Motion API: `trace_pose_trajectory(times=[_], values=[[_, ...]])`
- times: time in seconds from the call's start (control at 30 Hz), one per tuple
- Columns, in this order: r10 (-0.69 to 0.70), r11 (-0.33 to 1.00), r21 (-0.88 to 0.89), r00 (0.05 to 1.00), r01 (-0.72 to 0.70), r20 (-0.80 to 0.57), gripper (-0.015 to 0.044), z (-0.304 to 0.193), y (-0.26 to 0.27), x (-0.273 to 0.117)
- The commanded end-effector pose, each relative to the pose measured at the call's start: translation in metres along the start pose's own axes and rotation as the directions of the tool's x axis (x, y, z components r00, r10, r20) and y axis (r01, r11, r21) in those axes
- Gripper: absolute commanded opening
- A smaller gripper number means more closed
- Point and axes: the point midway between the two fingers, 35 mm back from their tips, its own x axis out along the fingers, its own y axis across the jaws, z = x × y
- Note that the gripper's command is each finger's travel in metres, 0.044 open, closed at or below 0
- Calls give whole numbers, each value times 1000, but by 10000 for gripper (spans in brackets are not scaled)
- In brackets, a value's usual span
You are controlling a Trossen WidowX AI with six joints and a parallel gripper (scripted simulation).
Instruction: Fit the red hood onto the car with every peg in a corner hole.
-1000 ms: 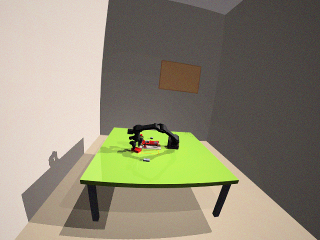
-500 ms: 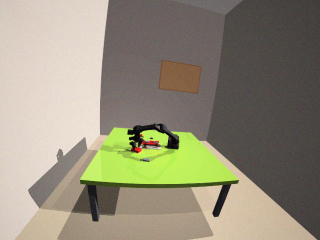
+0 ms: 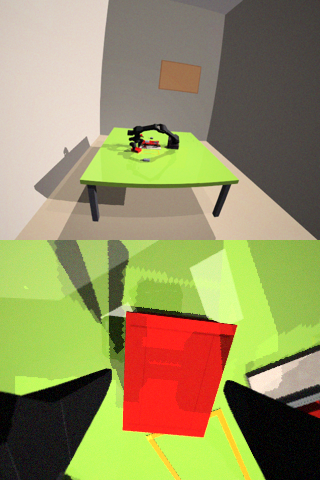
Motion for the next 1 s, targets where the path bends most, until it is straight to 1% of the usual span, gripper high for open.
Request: trace_pose_trajectory(times=[0.0,0.47,0.57,0.9,0.97], values=[[-4,1000,8,1000,4,-4,440,-1,-1,4],[-4,1000,8,1000,4,-5,440,-1,-1,10],[1,1000,-1,1000,-1,0,361,0,0,7],[1,1000,-1,1000,-1,0,295,0,0,7],[2,1000,1,1000,-2,-1,242,0,0,7]])
